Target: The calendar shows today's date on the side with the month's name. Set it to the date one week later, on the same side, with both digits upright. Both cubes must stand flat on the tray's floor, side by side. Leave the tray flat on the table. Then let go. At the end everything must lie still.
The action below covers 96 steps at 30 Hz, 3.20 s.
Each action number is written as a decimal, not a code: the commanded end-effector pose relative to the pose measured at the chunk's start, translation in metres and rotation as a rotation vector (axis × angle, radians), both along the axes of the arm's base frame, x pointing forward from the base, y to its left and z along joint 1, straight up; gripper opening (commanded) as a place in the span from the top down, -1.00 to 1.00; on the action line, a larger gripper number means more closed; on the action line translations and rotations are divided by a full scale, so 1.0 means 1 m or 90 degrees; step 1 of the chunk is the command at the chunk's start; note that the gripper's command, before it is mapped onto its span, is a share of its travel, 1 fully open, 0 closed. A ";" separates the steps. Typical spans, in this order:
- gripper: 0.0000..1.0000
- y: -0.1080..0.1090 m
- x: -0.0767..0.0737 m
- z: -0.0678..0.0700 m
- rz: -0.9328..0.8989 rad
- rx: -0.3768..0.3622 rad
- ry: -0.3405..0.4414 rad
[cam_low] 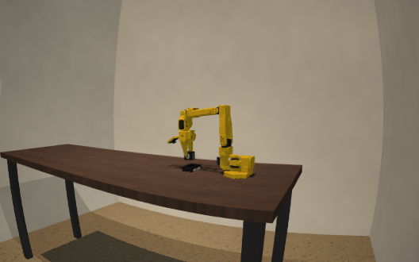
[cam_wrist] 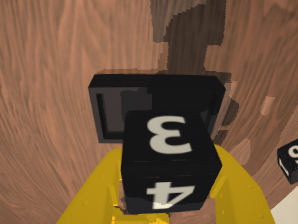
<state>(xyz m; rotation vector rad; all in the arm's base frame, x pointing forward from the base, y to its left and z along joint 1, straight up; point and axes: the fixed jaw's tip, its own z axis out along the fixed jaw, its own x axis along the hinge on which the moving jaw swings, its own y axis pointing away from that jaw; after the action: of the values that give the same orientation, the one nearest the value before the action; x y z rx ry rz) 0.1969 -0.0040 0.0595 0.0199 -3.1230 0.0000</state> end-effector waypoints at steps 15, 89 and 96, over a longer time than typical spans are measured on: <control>1.00 -0.119 -0.045 0.007 -0.454 -0.015 -0.040; 1.00 -0.164 -0.115 -0.003 -0.758 -0.026 -0.040; 1.00 -0.164 -0.115 -0.007 -0.758 -0.026 -0.040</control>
<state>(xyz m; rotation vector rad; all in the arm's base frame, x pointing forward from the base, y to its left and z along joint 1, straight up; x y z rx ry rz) 0.0815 -0.1634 0.0479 -1.7233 -2.6349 0.0090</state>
